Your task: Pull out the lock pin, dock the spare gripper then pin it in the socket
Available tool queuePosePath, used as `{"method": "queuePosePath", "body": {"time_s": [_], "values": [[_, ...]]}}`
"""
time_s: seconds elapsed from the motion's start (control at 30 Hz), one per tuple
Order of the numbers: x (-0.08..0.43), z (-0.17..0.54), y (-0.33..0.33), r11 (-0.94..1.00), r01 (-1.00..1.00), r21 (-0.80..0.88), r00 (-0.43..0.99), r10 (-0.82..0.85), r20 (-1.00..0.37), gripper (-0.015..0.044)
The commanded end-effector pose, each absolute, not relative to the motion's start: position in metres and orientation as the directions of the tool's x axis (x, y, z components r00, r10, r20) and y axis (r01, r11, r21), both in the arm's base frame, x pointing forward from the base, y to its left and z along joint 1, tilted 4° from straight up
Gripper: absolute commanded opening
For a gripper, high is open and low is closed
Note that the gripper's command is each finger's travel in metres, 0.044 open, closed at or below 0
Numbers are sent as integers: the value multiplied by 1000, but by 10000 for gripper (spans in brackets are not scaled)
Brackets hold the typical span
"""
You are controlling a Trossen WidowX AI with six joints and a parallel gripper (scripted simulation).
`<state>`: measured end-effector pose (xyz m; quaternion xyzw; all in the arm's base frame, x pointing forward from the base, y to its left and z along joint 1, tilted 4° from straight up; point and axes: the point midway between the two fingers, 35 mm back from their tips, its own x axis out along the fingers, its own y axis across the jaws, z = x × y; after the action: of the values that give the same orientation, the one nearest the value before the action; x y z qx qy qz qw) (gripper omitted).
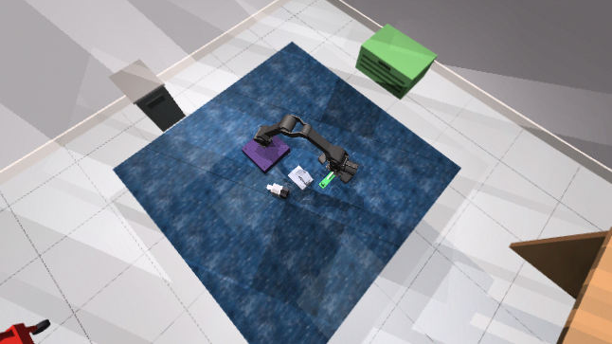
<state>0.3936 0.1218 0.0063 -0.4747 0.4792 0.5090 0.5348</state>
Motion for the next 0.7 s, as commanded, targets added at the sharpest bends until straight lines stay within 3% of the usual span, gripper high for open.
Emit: {"method": "queuePosePath", "body": {"time_s": [0.0, 0.67], "values": [[394, 5, 121, 27, -999, -19, 21, 86, -996, 0], [388, 30, 122, 29, -999, 13, -11, 80, -997, 0]]}}
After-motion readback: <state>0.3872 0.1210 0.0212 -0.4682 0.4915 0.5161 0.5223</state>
